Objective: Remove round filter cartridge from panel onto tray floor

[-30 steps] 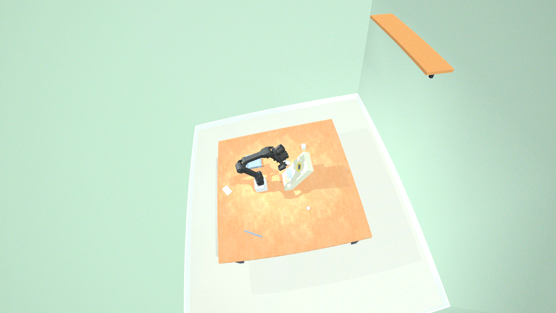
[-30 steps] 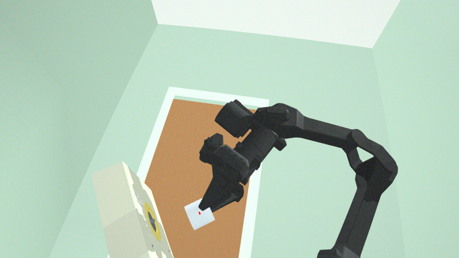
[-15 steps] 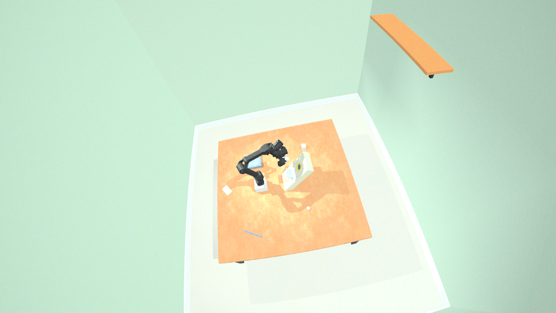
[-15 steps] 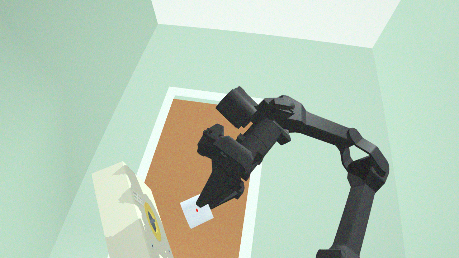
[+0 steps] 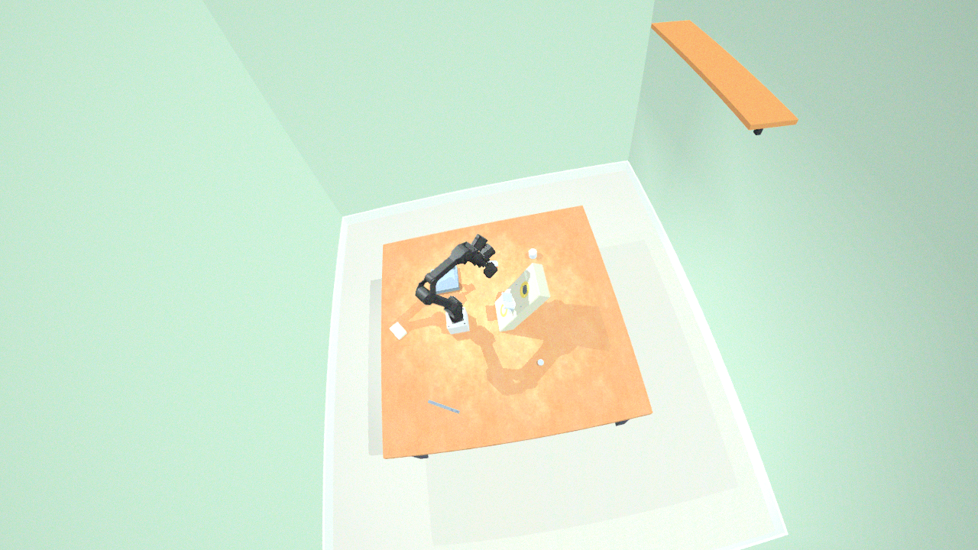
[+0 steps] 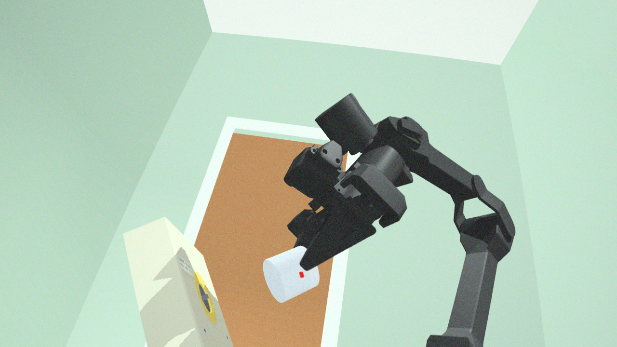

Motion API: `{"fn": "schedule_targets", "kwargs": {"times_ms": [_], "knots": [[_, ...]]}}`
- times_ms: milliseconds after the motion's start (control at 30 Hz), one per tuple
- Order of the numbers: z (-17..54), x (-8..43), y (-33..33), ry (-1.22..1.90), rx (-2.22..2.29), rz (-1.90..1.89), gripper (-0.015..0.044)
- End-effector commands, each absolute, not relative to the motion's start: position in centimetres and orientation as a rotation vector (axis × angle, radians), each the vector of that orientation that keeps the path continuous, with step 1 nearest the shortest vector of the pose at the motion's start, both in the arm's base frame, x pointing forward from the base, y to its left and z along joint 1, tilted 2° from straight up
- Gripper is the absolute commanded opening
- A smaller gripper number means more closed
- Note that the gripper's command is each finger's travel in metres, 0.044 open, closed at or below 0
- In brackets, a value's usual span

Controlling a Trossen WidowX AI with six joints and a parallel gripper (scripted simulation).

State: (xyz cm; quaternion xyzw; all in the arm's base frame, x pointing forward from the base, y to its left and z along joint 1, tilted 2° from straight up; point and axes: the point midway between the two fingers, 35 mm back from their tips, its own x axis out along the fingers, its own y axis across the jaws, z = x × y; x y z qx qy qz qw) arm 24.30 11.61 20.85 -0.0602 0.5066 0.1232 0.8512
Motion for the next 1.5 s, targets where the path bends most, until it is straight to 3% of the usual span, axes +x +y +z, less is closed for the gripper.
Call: {"fn": "schedule_targets", "kwargs": {"times_ms": [0,667,967,1467], "knots": [[21.0,23.1,13.9,1.052,-0.196,0.384,0.0000],[21.6,15.7,21.8,0.963,-0.476,0.895,0.0000],[21.6,15.3,22.1,0.958,-0.487,0.914,0.0000],[15.7,9.5,25.6,0.921,-0.646,1.151,0.0000]]}}
